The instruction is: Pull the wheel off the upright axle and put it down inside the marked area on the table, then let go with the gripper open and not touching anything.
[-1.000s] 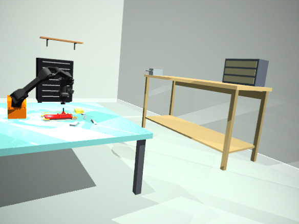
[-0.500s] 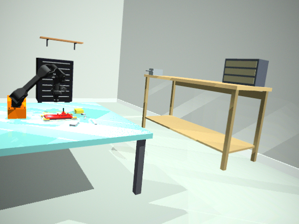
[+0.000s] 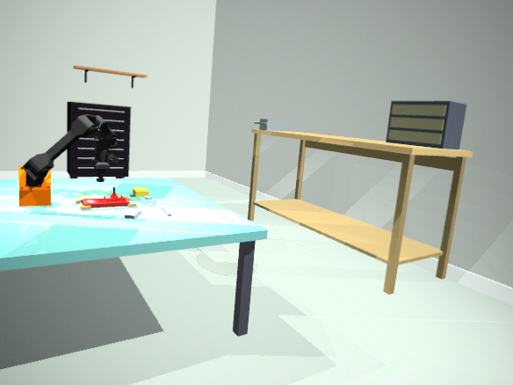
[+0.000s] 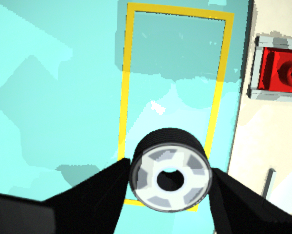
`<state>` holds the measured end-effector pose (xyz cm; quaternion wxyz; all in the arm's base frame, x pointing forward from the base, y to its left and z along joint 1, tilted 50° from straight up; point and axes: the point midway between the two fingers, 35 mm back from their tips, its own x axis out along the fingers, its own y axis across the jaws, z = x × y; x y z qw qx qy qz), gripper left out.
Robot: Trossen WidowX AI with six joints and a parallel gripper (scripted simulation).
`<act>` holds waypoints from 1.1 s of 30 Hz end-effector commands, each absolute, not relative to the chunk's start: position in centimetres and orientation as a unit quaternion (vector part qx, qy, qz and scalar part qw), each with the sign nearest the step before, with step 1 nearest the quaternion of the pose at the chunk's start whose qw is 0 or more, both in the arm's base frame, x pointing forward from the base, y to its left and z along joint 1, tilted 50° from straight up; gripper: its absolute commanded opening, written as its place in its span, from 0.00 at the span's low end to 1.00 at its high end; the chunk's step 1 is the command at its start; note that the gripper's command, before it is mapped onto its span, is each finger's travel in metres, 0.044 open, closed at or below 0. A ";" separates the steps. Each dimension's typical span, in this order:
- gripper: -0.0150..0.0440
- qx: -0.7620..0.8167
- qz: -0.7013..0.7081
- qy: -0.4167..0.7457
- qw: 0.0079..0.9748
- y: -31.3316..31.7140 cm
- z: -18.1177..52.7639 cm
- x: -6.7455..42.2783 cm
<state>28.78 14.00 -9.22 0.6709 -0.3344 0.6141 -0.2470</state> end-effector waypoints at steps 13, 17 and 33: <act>0.25 -0.340 -0.249 0.613 0.668 7.8 -14.4 29.7; 0.34 -0.335 -0.252 0.617 0.666 8.0 -14.2 29.6; 0.76 -0.339 -0.248 0.614 0.669 12.4 -10.4 28.9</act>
